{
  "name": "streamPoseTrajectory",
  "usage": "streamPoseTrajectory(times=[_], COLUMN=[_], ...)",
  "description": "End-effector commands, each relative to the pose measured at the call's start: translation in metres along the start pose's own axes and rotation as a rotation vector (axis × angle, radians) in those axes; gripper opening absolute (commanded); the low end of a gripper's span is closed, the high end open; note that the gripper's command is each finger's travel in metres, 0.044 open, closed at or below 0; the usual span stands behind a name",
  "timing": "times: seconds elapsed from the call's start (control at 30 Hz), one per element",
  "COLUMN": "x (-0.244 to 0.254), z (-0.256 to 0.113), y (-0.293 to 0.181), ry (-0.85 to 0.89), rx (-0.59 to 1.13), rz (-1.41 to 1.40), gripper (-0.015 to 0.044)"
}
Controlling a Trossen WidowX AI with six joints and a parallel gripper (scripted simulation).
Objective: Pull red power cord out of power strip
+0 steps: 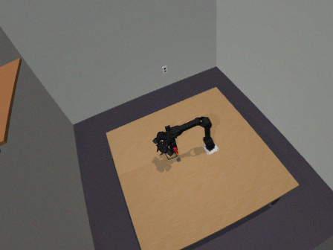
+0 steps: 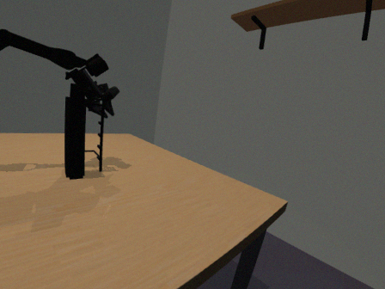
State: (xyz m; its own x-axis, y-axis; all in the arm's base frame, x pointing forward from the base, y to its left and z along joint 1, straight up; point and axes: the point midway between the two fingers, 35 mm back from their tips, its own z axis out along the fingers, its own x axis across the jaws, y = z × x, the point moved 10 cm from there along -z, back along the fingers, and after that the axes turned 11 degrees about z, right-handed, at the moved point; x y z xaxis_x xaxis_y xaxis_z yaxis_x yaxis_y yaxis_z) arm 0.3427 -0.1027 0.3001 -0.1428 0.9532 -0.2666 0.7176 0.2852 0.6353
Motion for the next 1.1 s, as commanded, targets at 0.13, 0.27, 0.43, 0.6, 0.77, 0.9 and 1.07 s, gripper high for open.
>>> streamPoseTrajectory(times=[0.13,0.27,0.43,0.6,0.77,0.9,1.07], x=[0.044,0.059,0.06,0.06,0.06,0.058,0.051], z=[0.012,0.003,0.003,0.003,0.003,0.003,0.003], y=[-0.033,-0.053,-0.054,-0.054,-0.053,-0.054,-0.058], ry=[0.302,0.558,0.572,0.572,0.572,0.572,0.571], rx=[0.349,0.496,0.502,0.502,0.502,0.502,0.502], rz=[-0.528,-0.846,-0.861,-0.861,-0.861,-0.861,-0.862], gripper=[0.016,0.016,0.016,0.016,0.016,0.016,0.016])
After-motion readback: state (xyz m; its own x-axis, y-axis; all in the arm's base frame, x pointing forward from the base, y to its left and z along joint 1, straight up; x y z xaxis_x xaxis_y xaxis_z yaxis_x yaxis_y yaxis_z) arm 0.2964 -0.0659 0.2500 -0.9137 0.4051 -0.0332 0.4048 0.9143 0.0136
